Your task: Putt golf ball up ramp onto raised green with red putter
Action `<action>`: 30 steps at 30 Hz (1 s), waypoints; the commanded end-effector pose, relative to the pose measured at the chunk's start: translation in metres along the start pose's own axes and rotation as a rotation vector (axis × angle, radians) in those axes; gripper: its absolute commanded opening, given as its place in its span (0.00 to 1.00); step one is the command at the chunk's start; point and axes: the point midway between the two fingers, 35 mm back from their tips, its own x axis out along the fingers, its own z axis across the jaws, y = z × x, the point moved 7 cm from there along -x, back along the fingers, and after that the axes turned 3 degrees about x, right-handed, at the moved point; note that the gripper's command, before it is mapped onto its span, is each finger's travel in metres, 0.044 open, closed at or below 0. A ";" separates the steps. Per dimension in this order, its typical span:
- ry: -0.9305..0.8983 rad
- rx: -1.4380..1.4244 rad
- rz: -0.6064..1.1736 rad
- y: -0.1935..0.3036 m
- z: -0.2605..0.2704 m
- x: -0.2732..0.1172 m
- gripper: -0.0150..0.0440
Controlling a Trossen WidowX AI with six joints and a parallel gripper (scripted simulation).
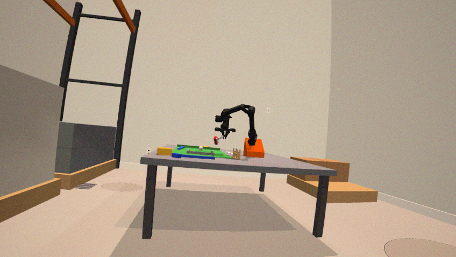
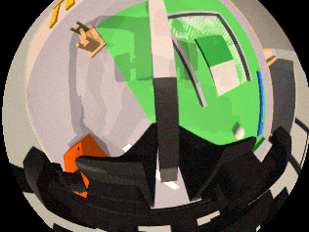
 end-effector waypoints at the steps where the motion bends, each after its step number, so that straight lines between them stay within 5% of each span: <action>1: 0.024 0.140 0.017 0.020 -0.020 -0.008 0.25; 30: 0.105 0.976 0.072 0.181 -0.089 -0.036 0.25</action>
